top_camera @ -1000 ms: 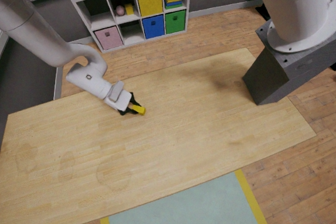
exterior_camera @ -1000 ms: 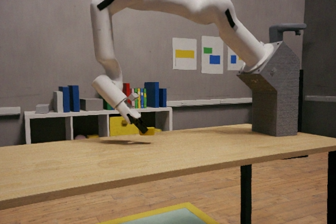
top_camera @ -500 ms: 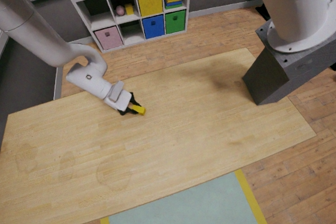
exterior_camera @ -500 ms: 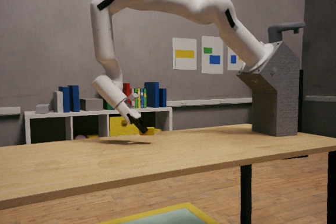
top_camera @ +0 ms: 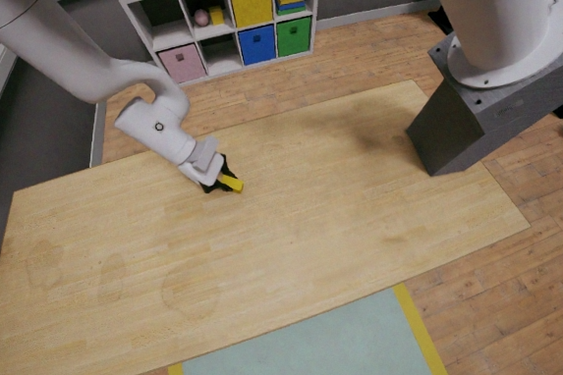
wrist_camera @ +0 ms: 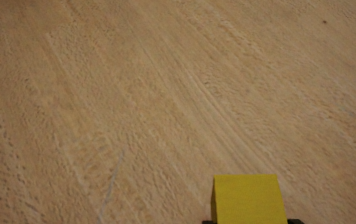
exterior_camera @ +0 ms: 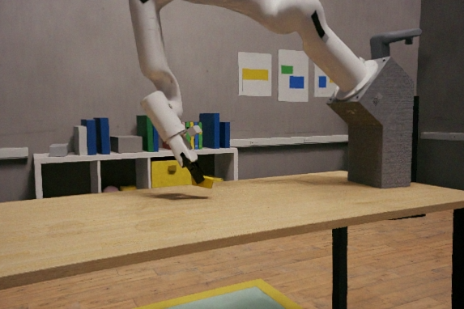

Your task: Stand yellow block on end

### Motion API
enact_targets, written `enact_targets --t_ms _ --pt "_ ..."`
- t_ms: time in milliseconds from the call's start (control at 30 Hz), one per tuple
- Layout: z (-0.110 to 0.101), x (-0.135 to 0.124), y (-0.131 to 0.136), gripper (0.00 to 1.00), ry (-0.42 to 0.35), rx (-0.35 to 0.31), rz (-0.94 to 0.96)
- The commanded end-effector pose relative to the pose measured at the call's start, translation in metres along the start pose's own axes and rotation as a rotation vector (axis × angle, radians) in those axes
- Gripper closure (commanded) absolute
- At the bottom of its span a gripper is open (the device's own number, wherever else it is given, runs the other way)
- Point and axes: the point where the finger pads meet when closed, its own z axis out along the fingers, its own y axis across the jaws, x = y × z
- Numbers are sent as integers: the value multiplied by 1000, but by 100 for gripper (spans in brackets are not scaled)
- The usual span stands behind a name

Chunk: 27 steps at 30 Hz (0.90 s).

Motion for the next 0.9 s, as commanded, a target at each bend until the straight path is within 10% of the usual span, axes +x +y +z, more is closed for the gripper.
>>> enact_targets --t_ms 0,867 --pt "-1 2 0 66 -51 -6 -1" --pt "0 1 10 66 -83 -46 -9"
